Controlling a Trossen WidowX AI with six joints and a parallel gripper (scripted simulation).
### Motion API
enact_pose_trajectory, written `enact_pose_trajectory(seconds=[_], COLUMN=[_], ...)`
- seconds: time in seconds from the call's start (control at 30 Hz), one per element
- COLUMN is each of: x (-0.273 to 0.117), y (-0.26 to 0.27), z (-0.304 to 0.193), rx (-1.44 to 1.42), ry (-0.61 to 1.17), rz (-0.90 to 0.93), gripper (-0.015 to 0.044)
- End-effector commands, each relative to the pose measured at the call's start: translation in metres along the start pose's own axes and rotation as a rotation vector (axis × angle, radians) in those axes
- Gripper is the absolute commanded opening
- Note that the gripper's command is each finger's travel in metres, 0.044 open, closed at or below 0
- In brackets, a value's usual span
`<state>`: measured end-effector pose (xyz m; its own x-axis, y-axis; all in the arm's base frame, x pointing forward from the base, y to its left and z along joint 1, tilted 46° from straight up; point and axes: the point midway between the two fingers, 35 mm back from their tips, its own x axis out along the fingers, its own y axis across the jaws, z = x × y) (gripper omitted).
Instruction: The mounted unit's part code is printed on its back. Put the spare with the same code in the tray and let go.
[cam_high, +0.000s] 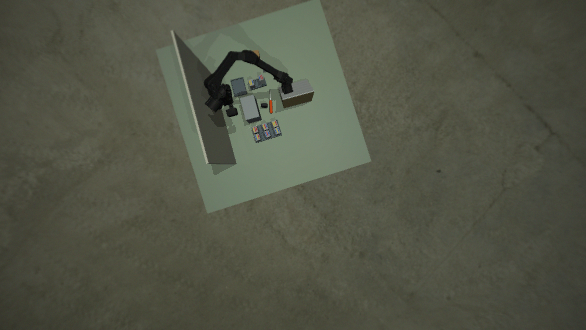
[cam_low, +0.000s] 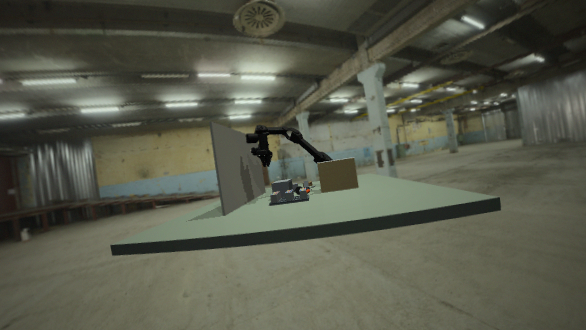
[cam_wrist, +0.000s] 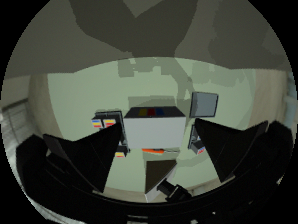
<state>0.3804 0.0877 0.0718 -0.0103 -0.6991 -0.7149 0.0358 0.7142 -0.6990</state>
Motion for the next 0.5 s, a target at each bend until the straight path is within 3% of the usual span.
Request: enact_pose_trajectory(seconds=[0.0, 0.17, 0.47], x=[0.003, 0.004, 0.033], y=[0.001, 0.011, 0.108], z=[0.000, -0.005, -0.083], rx=[-0.001, -0.085, -1.013], ry=[0.006, 0.006, 0.003], rz=[-0.010, -0.006, 0.016], gripper=[0.0440, 0.0440, 0.0440])
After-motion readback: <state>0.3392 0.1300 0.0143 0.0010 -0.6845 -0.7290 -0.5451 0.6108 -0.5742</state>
